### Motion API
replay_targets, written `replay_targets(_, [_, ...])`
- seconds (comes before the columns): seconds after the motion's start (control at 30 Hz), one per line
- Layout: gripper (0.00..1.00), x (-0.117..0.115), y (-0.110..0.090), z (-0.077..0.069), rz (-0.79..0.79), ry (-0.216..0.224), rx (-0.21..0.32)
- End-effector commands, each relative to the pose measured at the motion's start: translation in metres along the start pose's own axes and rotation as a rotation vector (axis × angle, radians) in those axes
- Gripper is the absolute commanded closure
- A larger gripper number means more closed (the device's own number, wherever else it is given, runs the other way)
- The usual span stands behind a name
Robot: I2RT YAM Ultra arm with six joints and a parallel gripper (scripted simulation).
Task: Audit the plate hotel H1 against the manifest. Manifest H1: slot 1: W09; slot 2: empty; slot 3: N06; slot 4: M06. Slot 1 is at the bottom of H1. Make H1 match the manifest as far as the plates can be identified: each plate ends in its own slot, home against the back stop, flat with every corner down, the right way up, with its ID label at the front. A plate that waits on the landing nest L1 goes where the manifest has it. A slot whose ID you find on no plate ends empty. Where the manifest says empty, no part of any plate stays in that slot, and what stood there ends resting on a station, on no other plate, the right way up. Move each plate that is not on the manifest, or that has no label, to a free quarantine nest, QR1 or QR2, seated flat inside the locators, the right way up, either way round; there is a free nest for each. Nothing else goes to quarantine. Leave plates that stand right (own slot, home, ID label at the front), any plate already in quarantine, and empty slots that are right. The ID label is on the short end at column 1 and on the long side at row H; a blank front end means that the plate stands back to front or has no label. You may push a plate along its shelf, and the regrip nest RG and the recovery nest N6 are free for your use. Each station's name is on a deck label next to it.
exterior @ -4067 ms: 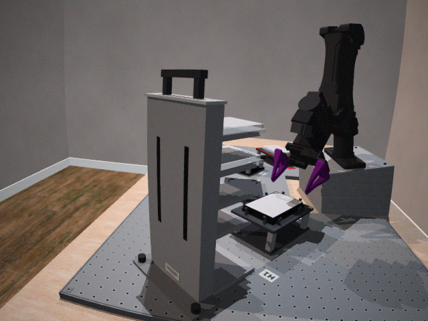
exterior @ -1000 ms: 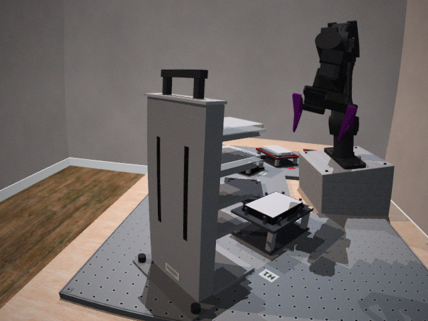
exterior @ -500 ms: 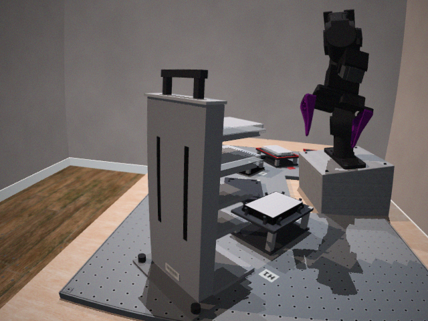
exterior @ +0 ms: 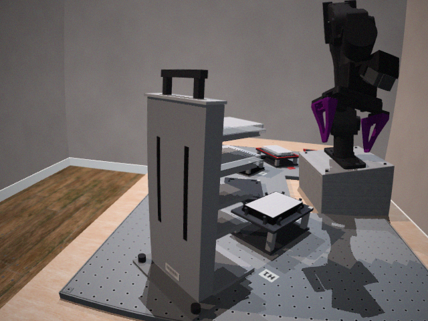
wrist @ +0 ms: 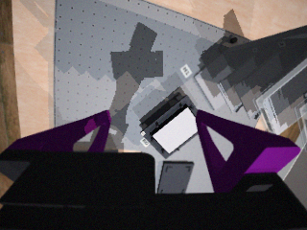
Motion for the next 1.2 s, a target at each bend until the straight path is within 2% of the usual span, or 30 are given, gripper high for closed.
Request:
replay_targets(0.0, [0.0,-0.001,0.011,-0.005,-0.085,0.023,0.011])
replay_targets(0.37, [0.0,0.001,0.047,0.003,-0.266,0.103,0.08])
replay_targets(1.03, [0.0,-0.006,0.063,0.007,-0.629,0.262,0.219])
replay_targets(1.17, [0.0,-0.006,0.064,0.008,-0.642,0.268,0.224])
Point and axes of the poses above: the point where the finger pads meet when closed, its own z axis out along the fingers, its own x axis across the jaws, y = z × x, the point moved 9 cm from there along -z, back along the fingers, and after that the axes turned 5 degrees about -z, right-handed, at the moved point
